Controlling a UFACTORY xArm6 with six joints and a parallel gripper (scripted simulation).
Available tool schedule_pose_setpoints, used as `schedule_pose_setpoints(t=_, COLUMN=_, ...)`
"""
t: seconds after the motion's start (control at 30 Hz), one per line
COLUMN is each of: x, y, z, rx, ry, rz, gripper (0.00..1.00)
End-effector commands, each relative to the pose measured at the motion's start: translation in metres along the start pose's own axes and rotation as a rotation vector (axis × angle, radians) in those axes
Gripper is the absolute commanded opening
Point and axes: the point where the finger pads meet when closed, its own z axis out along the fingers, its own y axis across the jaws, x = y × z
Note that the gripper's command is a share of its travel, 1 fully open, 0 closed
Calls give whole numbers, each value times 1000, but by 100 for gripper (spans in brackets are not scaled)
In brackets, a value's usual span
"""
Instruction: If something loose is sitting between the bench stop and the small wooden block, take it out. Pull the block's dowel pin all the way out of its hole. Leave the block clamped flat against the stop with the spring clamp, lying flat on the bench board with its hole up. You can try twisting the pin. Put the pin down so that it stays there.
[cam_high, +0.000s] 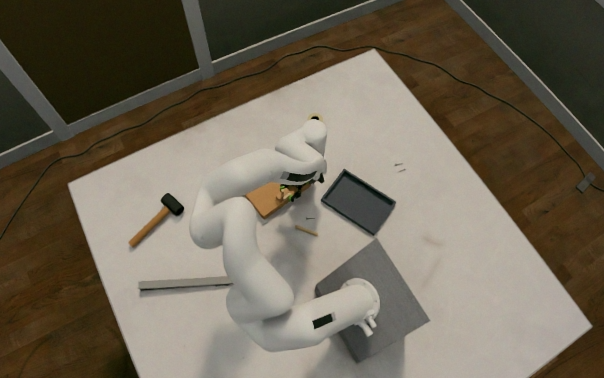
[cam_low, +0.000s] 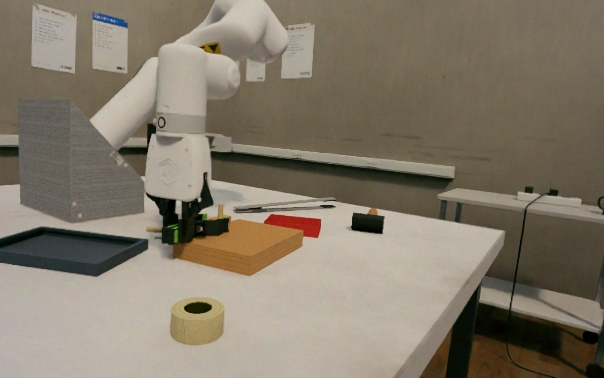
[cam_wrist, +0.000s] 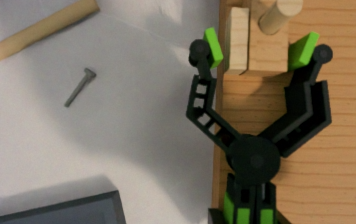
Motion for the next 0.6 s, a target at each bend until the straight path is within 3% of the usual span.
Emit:
schedule_pose_setpoints(t=0.0, x=-1, y=1, z=-1, rx=-3, ry=-2, rz=-1, gripper=27)
schedule_pose_setpoints(t=0.57, x=-1, y=1, z=-1, rx=-3, ry=-2, rz=-1, gripper=31)
